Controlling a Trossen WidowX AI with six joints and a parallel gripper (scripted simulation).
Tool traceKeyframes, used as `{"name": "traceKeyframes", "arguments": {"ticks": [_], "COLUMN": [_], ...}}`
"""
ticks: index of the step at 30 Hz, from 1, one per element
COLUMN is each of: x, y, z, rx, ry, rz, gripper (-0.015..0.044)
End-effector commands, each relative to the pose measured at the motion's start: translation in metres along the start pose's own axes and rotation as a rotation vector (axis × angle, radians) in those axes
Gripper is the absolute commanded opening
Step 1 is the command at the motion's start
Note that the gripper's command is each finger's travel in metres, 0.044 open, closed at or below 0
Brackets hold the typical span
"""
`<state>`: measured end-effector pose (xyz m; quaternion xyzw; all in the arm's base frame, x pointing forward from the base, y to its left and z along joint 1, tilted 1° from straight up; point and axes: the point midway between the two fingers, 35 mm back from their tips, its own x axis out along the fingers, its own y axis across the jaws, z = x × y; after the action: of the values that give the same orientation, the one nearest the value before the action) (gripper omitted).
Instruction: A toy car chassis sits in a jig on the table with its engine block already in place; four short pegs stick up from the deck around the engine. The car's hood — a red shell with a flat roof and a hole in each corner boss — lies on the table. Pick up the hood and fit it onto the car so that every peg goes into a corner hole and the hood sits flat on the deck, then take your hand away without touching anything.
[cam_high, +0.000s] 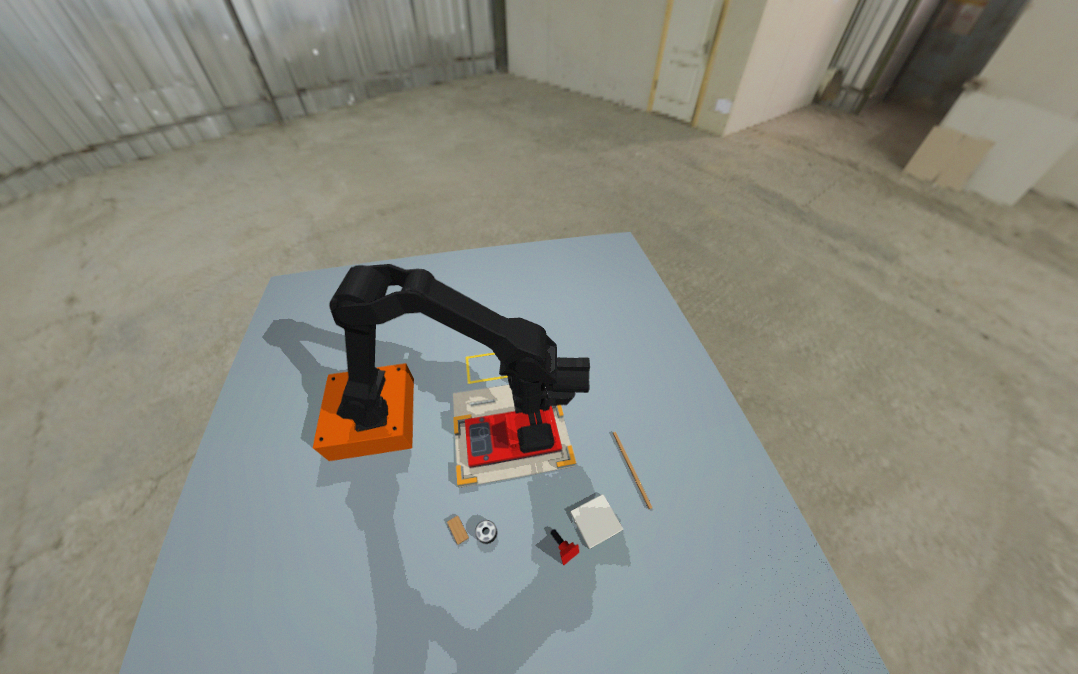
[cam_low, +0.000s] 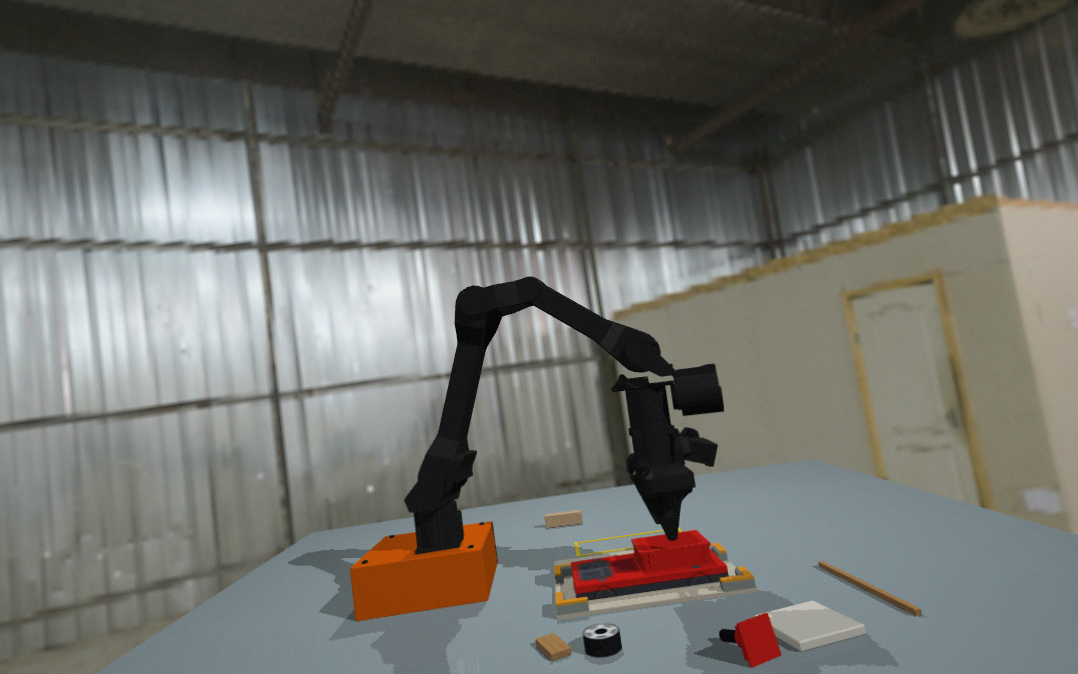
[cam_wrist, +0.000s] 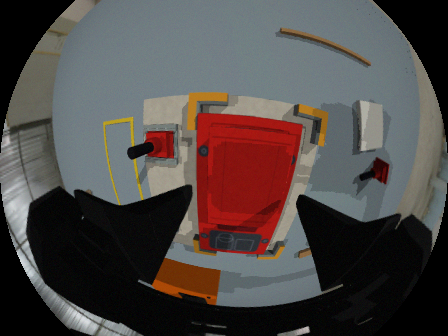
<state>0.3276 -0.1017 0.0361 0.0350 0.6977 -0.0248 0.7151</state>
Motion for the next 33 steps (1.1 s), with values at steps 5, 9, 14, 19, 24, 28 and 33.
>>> {"name": "traceKeyframes", "arguments": {"ticks": [5, 9, 14, 19, 24, 28, 33], "x": [-0.0466, -0.0466, -0.0466, -0.0466, -0.0466, -0.0466, -0.0466], "y": [-0.0004, -0.0004, -0.0004, -0.0004, -0.0004, -0.0004, -0.0004], "z": [0.002, 0.002, 0.002, 0.002, 0.002, 0.002, 0.002], "rx": [-0.001, -0.001, -0.001, -0.001, -0.001, -0.001, -0.001], "ry": [-0.01, -0.01, -0.01, -0.01, -0.01, -0.01, -0.01], "rz": [-0.005, -0.005, -0.005, -0.005, -0.005, -0.005, -0.005], "gripper": [0.044, 0.044, 0.044, 0.044, 0.044, 0.044, 0.044]}}
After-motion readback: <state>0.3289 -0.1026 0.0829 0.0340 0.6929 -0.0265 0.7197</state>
